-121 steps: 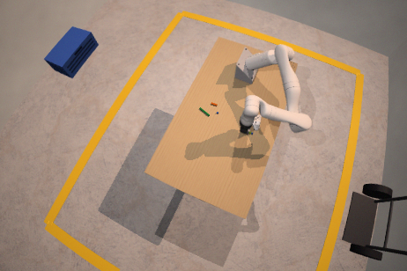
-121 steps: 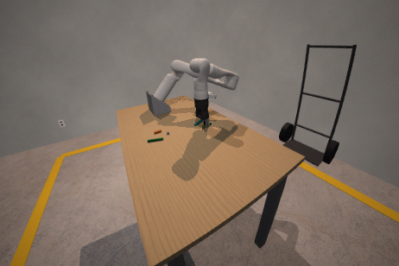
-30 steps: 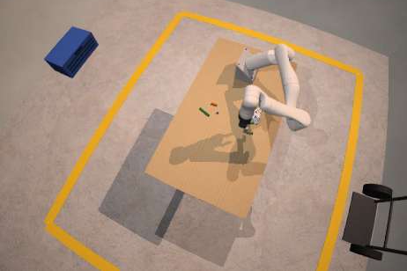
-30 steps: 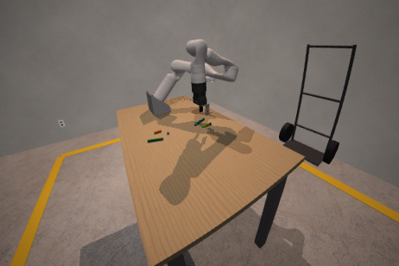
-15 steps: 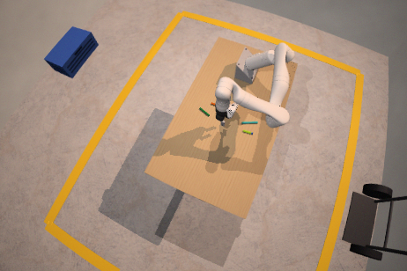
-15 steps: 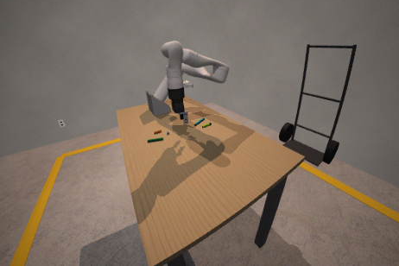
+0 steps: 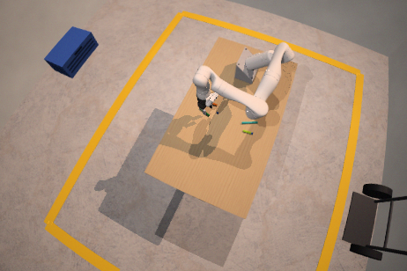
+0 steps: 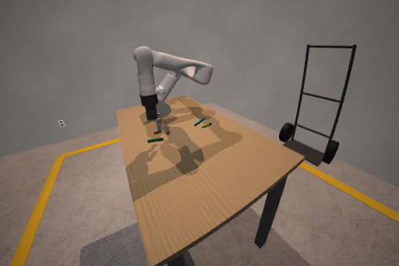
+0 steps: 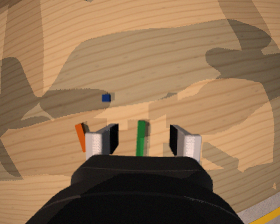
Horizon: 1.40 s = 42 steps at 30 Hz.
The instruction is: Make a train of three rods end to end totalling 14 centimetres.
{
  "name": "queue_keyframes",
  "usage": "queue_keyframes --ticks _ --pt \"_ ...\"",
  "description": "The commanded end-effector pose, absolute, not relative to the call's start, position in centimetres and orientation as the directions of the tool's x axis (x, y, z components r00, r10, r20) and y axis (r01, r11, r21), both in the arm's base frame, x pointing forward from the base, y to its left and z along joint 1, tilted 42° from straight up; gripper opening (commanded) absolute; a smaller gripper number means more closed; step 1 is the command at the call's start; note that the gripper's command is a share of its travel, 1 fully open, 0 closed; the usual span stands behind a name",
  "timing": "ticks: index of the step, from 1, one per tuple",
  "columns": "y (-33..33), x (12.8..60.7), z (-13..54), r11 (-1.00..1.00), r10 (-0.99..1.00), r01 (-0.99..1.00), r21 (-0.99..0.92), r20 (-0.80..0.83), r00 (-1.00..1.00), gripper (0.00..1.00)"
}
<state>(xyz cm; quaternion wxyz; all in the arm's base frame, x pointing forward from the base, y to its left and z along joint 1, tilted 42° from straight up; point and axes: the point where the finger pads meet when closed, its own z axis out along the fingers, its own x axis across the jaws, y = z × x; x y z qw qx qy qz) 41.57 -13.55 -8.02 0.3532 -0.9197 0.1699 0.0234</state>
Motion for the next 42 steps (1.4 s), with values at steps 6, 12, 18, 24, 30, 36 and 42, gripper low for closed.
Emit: queue_keyframes --ticks 6,12,18,24,30,36,42 --pt "-15.46 39.98 -10.09 -0.677 -0.324 -0.371 -0.636 -0.195 0.926 0.54" --pt "-15.46 39.98 -10.09 -0.677 -0.324 -0.371 -0.636 -0.195 0.926 0.54" --pt "-15.46 39.98 -10.09 -0.677 -0.324 -0.371 -0.636 -0.195 0.926 0.54" --pt "-15.46 39.98 -10.09 -0.677 -0.324 -0.371 -0.636 -0.195 0.926 0.54" --pt "-15.46 39.98 -10.09 -0.677 -0.324 -0.371 -0.636 -0.195 0.926 0.54" --pt "-15.46 39.98 -10.09 -0.677 -0.324 -0.371 -0.636 -0.195 0.926 0.54" --pt "-15.45 39.98 -10.1 -0.677 -0.324 -0.371 -0.636 -0.195 0.926 0.54"
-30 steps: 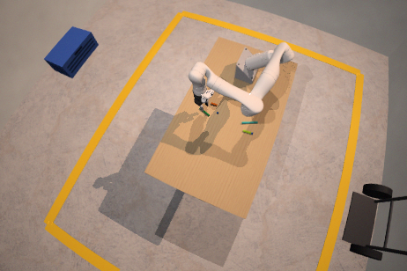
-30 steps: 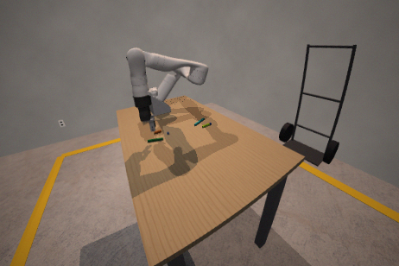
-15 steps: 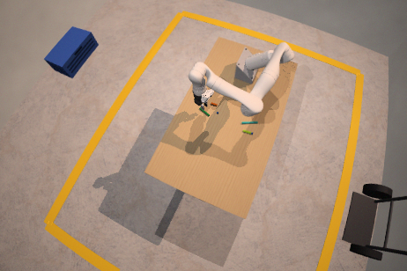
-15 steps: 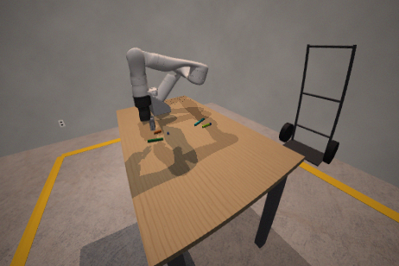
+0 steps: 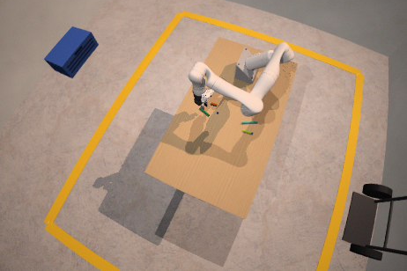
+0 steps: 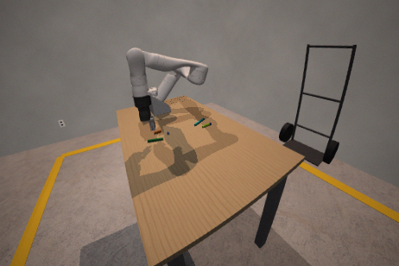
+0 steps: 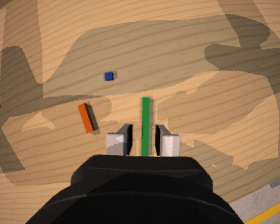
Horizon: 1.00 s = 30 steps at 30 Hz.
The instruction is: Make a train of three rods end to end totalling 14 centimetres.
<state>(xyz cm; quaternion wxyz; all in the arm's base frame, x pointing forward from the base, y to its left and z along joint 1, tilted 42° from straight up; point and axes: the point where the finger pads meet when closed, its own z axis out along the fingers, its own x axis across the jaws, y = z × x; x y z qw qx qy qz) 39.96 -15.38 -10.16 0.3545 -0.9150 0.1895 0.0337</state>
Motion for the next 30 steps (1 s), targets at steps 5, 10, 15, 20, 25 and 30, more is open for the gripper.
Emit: queue_keyframes --ticks 5,10,15,20,25,30 --pt "-15.4 40.0 -10.2 -0.677 -0.324 -0.371 -0.636 -0.195 0.926 0.54" --pt "-15.3 40.0 -10.3 -0.677 -0.324 -0.371 -0.636 -0.195 0.926 0.54" --pt "-15.0 40.0 -10.6 -0.677 -0.324 -0.371 -0.636 -0.195 0.926 0.54" --pt "-14.6 40.1 -11.1 -0.677 -0.324 -0.371 -0.636 -0.195 0.926 0.54" --pt "-14.3 40.1 -11.4 -0.677 -0.324 -0.371 -0.636 -0.195 0.926 0.54" --pt "-13.8 40.2 -12.0 -0.677 -0.324 -0.371 -0.636 -0.195 0.926 0.54"
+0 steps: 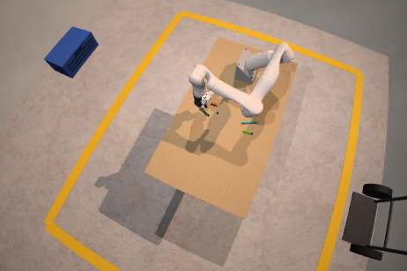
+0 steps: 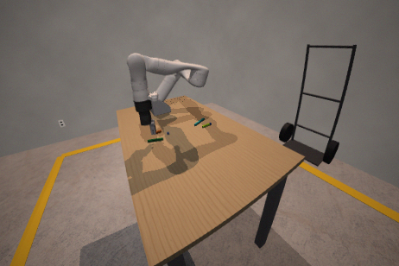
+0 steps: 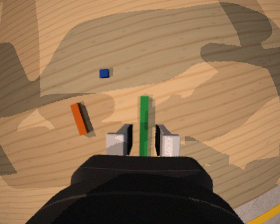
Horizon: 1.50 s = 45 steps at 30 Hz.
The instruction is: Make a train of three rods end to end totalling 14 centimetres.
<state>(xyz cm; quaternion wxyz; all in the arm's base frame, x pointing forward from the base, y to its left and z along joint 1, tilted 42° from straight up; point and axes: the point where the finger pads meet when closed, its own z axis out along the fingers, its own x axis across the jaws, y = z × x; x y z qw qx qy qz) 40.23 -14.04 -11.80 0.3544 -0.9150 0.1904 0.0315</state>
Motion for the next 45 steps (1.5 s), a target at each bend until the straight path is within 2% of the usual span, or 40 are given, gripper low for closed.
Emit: queue_keyframes --ticks 1,45 --pt "-13.7 40.2 -12.1 -0.677 -0.324 -0.371 -0.636 -0.195 0.926 0.54" --pt "-12.1 40.4 -14.0 -0.677 -0.324 -0.371 -0.636 -0.195 0.926 0.54"
